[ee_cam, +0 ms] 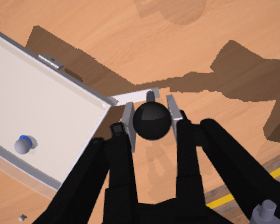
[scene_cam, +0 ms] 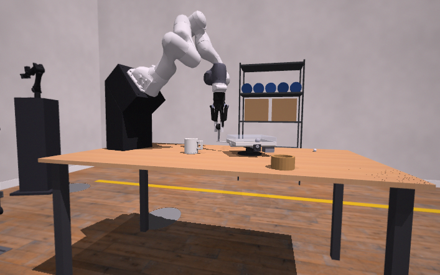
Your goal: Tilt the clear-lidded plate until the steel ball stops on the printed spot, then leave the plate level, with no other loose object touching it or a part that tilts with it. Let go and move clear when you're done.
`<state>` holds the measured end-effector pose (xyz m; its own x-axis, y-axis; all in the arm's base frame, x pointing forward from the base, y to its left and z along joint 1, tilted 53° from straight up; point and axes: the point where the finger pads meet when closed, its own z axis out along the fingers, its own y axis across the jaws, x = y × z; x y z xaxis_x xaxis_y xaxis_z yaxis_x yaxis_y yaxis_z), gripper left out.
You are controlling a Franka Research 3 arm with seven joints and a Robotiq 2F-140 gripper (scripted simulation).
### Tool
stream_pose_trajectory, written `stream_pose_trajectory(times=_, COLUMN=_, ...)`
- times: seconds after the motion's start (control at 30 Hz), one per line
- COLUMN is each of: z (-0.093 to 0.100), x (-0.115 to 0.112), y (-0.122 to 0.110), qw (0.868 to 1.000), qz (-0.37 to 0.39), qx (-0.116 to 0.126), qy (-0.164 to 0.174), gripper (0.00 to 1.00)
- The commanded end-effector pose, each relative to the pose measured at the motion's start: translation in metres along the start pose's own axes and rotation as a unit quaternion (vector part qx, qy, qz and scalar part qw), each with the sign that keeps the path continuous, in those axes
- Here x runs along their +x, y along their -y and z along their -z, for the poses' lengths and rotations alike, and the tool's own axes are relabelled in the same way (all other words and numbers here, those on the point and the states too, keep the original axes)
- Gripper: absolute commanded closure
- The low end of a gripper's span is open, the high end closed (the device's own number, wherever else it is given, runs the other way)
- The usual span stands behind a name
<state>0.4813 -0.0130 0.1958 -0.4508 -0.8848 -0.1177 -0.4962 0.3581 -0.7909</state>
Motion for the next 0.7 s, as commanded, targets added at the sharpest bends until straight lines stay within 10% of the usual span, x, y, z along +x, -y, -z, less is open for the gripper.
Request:
stream_pose_trajectory(times=0.0, z=-0.0004, x=0.0014, y=-0.0004, qw=1.000, qz=0.001, qx=-0.001, qy=0.000, gripper=1.00)
stream_pose_trajectory(times=0.5, z=-0.0004, x=0.0014, y=-0.0004, qw=1.000, qz=0.001, qx=-0.001, qy=0.000, gripper=1.00)
stream_pose_trajectory(times=0.53, z=-0.0004, x=0.0014, y=-0.0004, qw=1.000, qz=0.001, qx=-0.001, qy=0.000, gripper=0.64)
stream_pose_trajectory(times=0.67, z=-0.0004, x=0.0014, y=-0.0004, qw=1.000, qz=0.001, qx=-0.001, qy=0.000, gripper=0.64)
